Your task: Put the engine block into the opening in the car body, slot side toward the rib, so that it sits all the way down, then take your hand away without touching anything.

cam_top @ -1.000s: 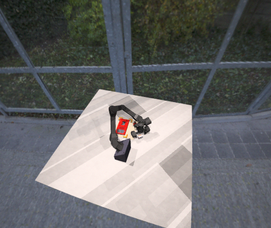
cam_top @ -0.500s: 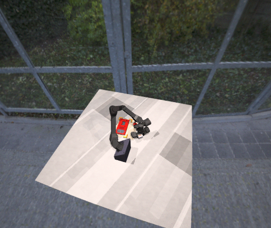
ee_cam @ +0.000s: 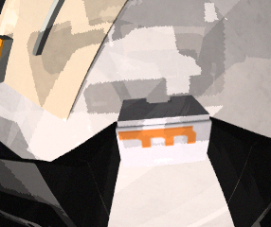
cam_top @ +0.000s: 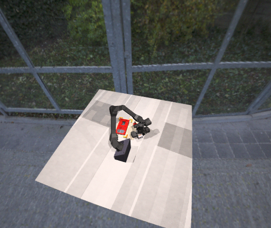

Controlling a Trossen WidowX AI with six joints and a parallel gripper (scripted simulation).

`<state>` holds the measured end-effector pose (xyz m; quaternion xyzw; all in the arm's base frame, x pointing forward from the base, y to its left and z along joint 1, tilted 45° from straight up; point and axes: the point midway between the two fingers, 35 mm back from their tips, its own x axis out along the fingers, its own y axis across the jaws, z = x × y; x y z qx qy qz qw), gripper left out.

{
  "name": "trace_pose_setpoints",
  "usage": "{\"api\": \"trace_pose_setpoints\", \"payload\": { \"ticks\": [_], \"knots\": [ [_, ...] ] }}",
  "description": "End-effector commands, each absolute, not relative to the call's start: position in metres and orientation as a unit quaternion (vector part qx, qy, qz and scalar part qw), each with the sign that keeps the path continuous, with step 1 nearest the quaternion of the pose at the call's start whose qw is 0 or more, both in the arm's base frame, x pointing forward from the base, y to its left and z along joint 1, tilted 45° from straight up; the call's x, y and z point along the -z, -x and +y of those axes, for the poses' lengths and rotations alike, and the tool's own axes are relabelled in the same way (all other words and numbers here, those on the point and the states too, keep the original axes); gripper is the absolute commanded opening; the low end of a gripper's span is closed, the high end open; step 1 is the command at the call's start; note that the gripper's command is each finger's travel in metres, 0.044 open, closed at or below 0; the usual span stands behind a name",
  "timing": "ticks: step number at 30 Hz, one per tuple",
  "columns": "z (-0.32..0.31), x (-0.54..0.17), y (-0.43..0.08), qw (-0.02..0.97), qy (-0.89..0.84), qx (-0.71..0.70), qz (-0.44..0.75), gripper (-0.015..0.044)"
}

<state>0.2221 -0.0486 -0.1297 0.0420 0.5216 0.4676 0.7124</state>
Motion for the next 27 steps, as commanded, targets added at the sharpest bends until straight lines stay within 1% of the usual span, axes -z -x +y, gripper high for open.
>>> {"api": "trace_pose_setpoints", "payload": {
  "ticks": [1, 27],
  "knots": [
    [-0.061, 0.122, -0.227, 0.717, -0.036, -0.463, 0.520, 0.0000],
    [-0.119, 0.067, -0.228, 0.717, -0.035, -0.462, 0.521, 0.0000]
  ]
}}
